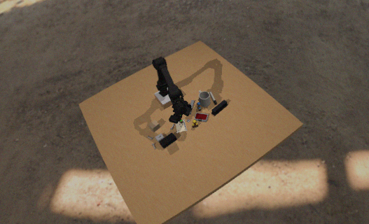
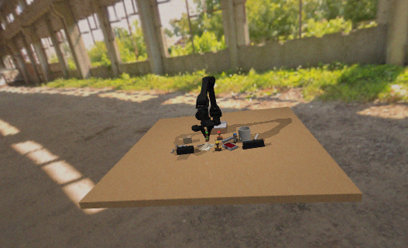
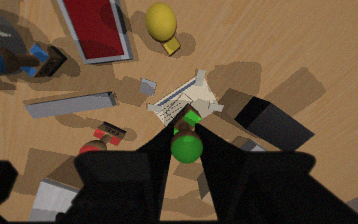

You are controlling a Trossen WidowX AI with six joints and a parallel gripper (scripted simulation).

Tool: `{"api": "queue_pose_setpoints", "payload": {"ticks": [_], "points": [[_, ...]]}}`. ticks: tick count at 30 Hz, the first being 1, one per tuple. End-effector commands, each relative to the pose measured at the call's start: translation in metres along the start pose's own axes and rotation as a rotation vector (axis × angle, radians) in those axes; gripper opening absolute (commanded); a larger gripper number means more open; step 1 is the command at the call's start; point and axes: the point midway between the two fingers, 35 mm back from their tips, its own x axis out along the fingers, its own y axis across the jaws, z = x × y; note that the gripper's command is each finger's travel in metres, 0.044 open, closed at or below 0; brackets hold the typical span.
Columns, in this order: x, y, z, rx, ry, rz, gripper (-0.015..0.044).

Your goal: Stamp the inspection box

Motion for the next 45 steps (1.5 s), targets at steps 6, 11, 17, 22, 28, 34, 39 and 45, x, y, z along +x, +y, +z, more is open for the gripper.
{"api": "queue_pose_setpoints", "payload": {"ticks": [6, 11, 17, 22, 28, 34, 39, 45], "points": [[0.007, 0.001, 0.0, -0.003, 0.0, 0.005, 0.0], [0.01, 0.001, 0.0, -0.003, -0.001, 0.005, 0.0], [0.014, 0.001, 0.0, -0.003, -0.002, 0.005, 0.0], [0.018, 0.001, 0.0, -0.003, -0.002, 0.005, 0.0], [0.022, 0.001, 0.0, -0.003, -0.003, 0.006, 0.0], [0.026, 0.001, -0.001, -0.003, -0.004, 0.006, 0.0], [0.029, 0.002, -0.001, -0.003, -0.004, 0.006, 0.0], [0.033, 0.002, -0.001, -0.003, -0.005, 0.006, 0.0]]}}
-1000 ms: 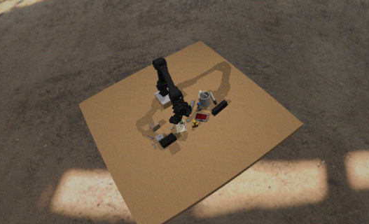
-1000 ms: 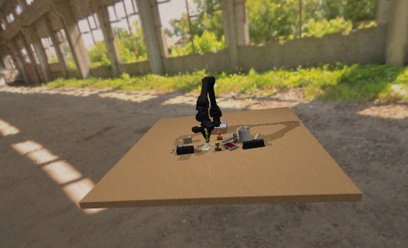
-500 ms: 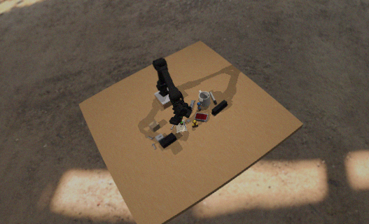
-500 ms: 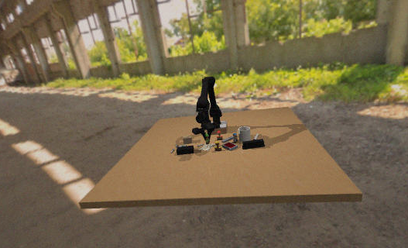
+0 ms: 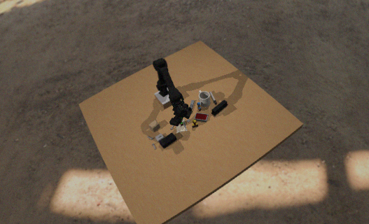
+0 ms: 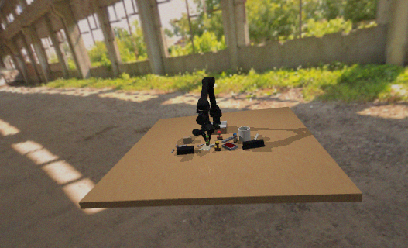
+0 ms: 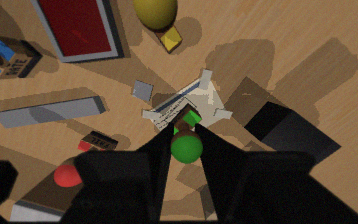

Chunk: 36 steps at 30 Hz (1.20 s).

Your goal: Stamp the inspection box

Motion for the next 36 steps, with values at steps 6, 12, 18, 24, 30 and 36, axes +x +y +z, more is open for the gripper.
{"api": "queue_pose_setpoints", "payload": {"ticks": [6, 12, 18, 24, 30, 36], "points": [[0.007, 0.001, -0.001, -0.003, -0.002, 0.007, 0.0], [0.011, 0.002, -0.001, -0.003, -0.002, 0.007, 0.0], [0.014, 0.002, -0.001, -0.003, -0.003, 0.007, 0.0], [0.014, 0.002, -0.001, -0.003, -0.003, 0.007, 0.0], [0.016, 0.002, -0.001, -0.003, -0.003, 0.007, 0.0], [0.017, 0.002, -0.001, -0.003, -0.003, 0.007, 0.0]]}}
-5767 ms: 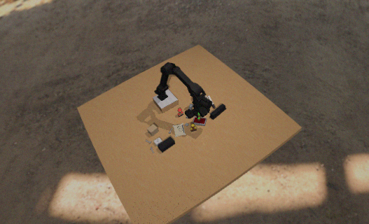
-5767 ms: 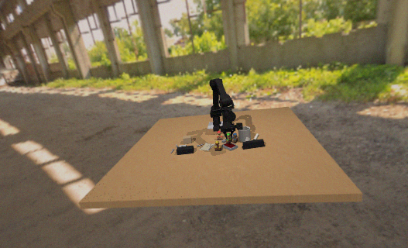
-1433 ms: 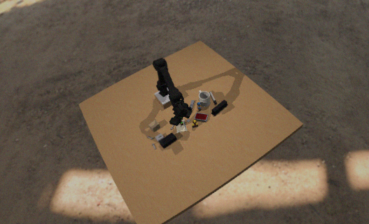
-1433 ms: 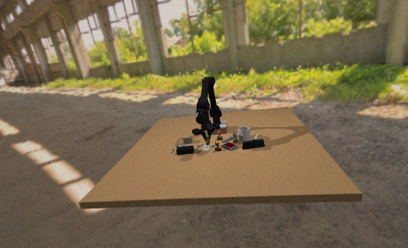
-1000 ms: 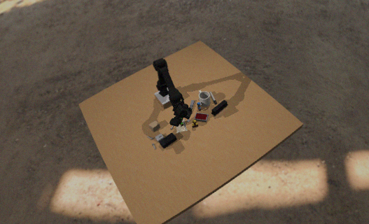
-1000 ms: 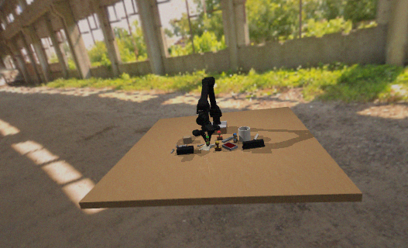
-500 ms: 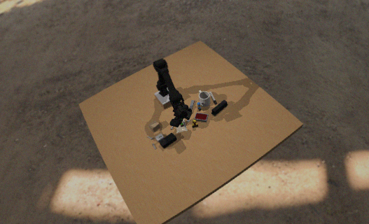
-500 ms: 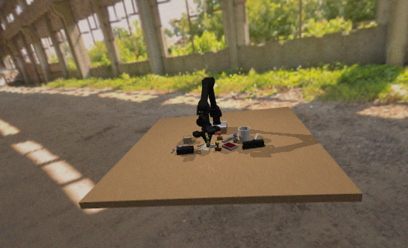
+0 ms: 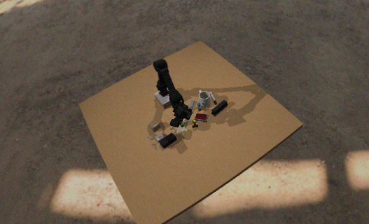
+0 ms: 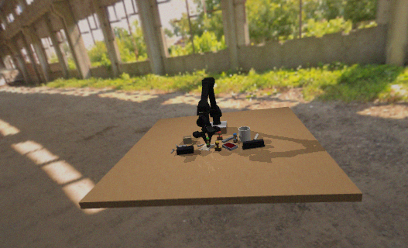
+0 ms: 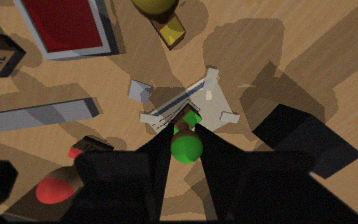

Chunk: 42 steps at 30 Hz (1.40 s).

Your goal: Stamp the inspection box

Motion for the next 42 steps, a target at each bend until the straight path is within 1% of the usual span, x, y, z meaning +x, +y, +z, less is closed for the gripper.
{"api": "queue_pose_setpoints", "payload": {"ticks": [1, 42], "points": [[0.0013, 0.0004, 0.0005, -0.003, -0.003, 0.004, 0.0], [0.0048, 0.0005, 0.0004, -0.003, -0.003, 0.004, 0.0]]}}
